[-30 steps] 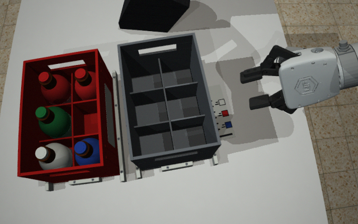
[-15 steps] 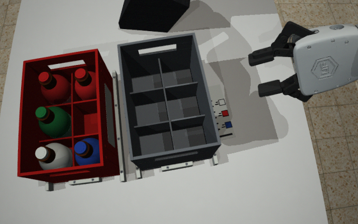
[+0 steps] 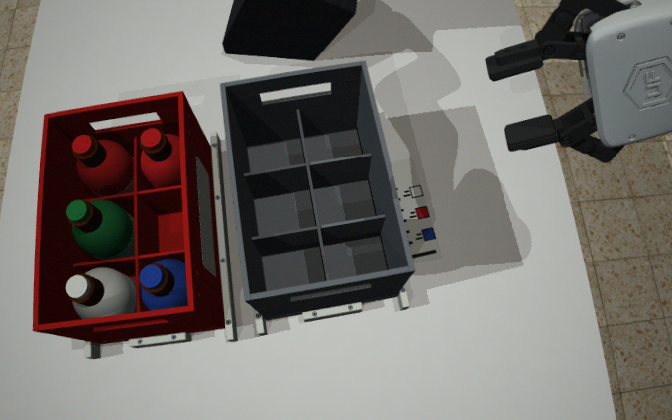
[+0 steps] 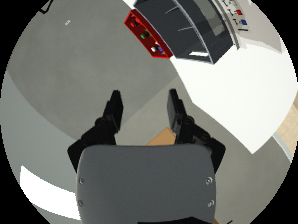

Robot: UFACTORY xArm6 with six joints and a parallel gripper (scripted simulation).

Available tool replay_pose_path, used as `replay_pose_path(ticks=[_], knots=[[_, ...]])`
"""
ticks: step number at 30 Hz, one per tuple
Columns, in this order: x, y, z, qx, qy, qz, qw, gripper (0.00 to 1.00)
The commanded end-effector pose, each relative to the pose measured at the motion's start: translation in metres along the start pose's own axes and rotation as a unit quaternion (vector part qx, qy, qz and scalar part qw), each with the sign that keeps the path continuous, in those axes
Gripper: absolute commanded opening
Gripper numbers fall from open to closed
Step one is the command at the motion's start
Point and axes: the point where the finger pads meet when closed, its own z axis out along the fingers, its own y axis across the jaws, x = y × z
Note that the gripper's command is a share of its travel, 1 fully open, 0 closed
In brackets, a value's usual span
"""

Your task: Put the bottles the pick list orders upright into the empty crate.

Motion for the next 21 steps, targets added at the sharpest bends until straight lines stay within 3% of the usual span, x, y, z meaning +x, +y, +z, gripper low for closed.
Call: replay_pose_path(ticks=[1, 11, 21], knots=[[-0.007, -0.01, -0.007, -0.002, -0.001, 0.002, 1.0, 0.65], [0.009, -0.005, -0.013, -0.023, 0.025, 0.098, 0.995, 0.65], [0.025, -0.002, -0.022, -0.045, 0.075, 0.252, 0.964, 0.65]])
